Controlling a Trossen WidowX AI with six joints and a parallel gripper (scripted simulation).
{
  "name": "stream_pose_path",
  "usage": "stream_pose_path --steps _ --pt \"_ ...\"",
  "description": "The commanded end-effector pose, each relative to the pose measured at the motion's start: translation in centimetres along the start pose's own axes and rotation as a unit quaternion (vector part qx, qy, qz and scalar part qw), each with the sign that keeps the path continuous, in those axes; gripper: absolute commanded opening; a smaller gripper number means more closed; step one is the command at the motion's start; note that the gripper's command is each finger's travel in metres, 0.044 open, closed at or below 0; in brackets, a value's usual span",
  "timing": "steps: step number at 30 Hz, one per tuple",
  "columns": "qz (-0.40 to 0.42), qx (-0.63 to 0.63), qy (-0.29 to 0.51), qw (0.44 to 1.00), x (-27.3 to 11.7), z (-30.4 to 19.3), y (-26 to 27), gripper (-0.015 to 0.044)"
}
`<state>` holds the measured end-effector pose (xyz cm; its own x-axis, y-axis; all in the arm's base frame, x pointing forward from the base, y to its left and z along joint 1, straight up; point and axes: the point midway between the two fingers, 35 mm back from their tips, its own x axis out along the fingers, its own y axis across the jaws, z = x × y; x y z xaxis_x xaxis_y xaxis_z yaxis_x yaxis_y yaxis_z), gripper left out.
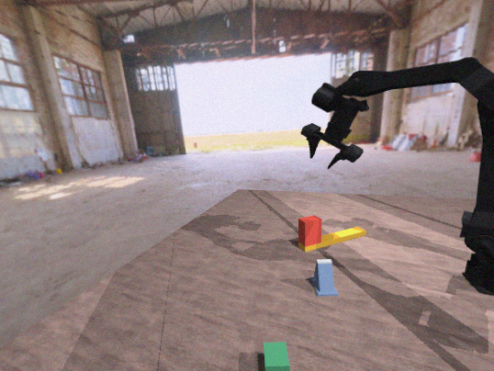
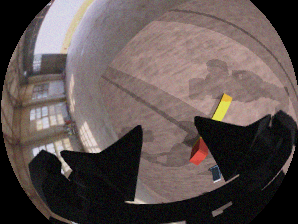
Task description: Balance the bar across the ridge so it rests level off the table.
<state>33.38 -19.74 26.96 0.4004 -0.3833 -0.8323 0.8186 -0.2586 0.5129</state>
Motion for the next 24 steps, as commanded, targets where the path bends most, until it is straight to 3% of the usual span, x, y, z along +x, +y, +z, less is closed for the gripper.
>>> stream_pose_path --steps 1,19,24 --pt "-0.036 0.037 0.023 0.998 0.6 -1.6 -1.1 0.0315" --pt "-0.254 0.218 0.051 0.941 1.8 -8.6 -7.6 0.0315" --pt "-0.272 0.232 0.047 0.933 1.7 -9.1 -8.2 0.0315"
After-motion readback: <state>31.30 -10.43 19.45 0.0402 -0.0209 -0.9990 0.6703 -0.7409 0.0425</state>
